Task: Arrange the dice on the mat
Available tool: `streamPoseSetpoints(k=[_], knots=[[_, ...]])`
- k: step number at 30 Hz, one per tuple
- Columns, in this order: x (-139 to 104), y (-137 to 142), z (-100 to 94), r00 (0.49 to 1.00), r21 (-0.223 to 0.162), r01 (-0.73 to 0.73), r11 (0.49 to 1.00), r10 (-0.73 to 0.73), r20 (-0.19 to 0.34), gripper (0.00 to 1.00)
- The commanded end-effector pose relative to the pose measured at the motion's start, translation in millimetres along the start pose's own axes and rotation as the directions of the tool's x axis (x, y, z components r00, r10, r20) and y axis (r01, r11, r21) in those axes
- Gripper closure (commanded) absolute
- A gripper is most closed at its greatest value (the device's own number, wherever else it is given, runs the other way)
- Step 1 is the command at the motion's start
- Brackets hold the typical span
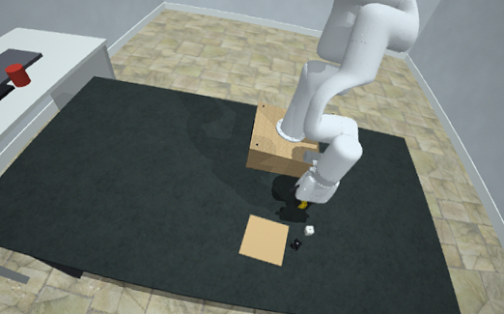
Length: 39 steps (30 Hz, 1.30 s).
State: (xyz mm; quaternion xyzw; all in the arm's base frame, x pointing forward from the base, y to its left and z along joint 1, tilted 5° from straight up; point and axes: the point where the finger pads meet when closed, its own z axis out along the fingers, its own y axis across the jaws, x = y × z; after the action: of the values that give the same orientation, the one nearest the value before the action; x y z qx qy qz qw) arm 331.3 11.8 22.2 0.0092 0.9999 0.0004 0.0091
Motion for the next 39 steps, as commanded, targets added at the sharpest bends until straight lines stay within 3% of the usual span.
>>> streamPoseSetpoints(k=[1, 6, 9, 10, 13, 29, 39], knots=[[-2, 0, -1.1, 1.0, 0.0, 0.0, 1.0, 0.0, 0.004, 0.79], [-5, -6, -1.0, 1.0, 0.0, -0.014, 1.0, 0.014, 0.002, 0.79], [-28, -51, 0.1, 0.994, 0.003, -0.113, 0.994, 0.113, -0.008, 0.79], [-28, -51, 0.1, 0.994, 0.003, -0.113, 0.994, 0.113, -0.008, 0.79], [-40, -88, 1.8, 0.983, 0.004, -0.184, 0.983, 0.184, -0.016, 0.79], [-40, -89, 3.0, 0.982, 0.004, -0.186, 0.983, 0.186, -0.016, 0.79], [-40, -87, 23.1, 0.982, 0.004, -0.186, 0.983, 0.186, -0.016, 0.79]])
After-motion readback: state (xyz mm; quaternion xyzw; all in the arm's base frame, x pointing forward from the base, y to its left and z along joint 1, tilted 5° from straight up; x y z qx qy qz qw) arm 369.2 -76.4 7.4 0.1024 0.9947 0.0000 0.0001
